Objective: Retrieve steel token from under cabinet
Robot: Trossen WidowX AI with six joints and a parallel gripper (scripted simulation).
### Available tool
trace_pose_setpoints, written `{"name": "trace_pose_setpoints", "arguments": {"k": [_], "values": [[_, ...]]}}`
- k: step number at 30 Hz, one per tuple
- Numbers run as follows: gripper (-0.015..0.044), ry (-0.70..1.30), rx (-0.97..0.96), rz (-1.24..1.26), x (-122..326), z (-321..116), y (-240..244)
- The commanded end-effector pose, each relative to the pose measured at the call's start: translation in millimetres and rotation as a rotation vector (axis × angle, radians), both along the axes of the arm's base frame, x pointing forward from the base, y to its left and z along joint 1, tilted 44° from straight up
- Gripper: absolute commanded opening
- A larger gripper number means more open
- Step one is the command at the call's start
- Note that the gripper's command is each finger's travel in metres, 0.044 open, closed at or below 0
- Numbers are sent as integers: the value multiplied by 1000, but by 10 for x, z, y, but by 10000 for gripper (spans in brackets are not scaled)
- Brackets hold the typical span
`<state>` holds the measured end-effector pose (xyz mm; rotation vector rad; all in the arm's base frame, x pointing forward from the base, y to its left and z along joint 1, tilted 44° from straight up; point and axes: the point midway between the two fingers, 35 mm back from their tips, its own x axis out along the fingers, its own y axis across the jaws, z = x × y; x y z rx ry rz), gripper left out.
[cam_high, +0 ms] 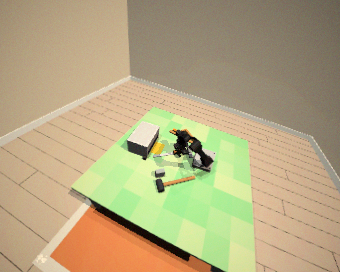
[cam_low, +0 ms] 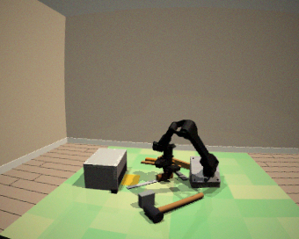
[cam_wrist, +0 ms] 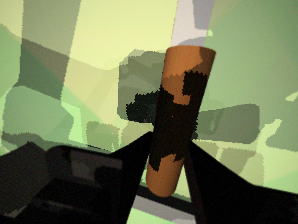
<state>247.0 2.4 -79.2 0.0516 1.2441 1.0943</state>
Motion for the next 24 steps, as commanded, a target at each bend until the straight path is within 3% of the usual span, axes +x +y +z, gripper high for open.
{"name": "trace_pose_setpoints", "arguments": {"k": [1,24], "values": [[0,-10,-5,-2,24,-26,-61],[0,-10,-6,-2,-17,-215,-271]]}}
